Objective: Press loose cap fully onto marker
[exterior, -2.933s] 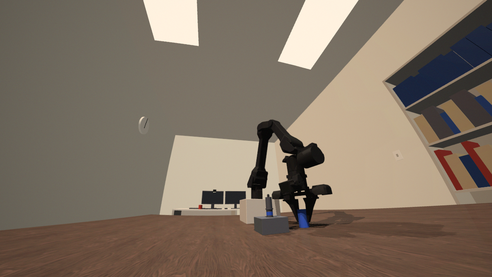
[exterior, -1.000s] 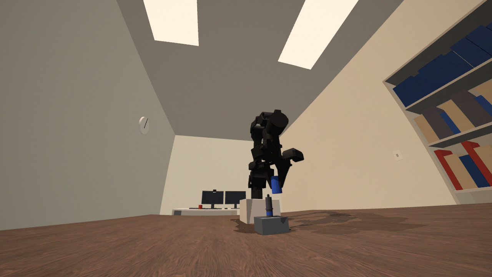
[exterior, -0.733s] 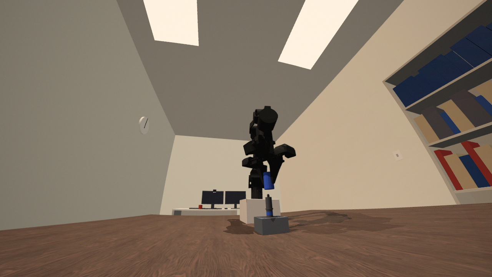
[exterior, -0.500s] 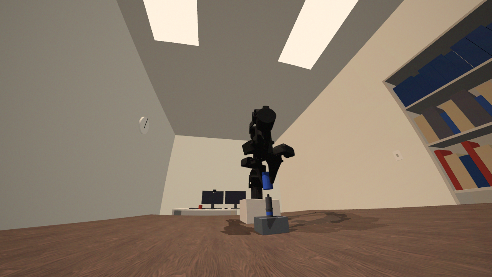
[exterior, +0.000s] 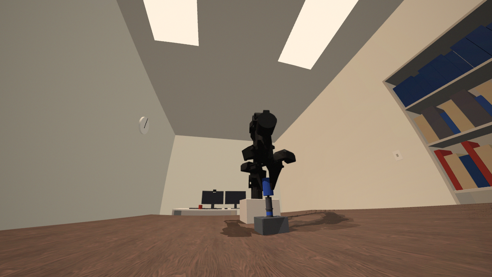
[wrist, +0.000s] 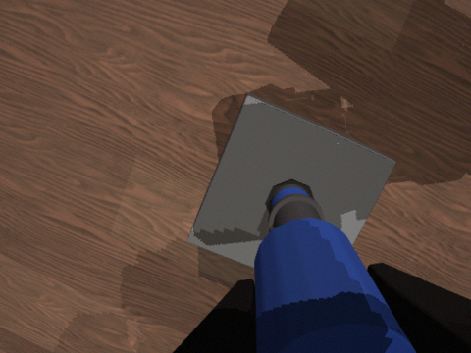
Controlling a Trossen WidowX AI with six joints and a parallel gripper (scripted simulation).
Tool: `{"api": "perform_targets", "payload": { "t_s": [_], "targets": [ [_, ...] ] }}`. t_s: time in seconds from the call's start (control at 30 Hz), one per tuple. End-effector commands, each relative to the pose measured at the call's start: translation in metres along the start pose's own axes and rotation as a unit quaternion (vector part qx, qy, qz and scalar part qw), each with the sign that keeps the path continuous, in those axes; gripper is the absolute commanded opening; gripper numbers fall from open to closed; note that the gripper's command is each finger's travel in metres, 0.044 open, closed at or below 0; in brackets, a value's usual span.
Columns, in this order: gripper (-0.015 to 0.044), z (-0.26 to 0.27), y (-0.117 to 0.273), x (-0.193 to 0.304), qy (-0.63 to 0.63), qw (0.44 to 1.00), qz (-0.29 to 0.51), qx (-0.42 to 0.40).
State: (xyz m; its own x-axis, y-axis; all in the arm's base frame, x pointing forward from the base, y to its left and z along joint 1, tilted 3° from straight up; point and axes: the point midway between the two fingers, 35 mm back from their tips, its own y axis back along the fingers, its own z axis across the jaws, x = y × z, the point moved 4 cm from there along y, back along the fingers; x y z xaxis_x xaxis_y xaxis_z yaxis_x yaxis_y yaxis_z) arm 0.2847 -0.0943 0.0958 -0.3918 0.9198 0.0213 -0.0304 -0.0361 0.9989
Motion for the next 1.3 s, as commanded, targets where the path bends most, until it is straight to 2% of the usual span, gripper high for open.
{"api": "perform_targets", "payload": {
  "t_s": [0.0,0.63,0.93,1.27],
  "targets": [
    [0.0,-0.001,-0.007,0.0,0.002,1.0,0.0,0.002],
    [0.0,-0.002,-0.037,0.001,0.002,1.0,0.0,0.002],
    [0.0,-0.002,-0.038,0.001,0.002,1.0,0.0,0.002],
    [0.0262,-0.002,-0.037,0.001,0.003,1.0,0.0,0.002]
  ]
}}
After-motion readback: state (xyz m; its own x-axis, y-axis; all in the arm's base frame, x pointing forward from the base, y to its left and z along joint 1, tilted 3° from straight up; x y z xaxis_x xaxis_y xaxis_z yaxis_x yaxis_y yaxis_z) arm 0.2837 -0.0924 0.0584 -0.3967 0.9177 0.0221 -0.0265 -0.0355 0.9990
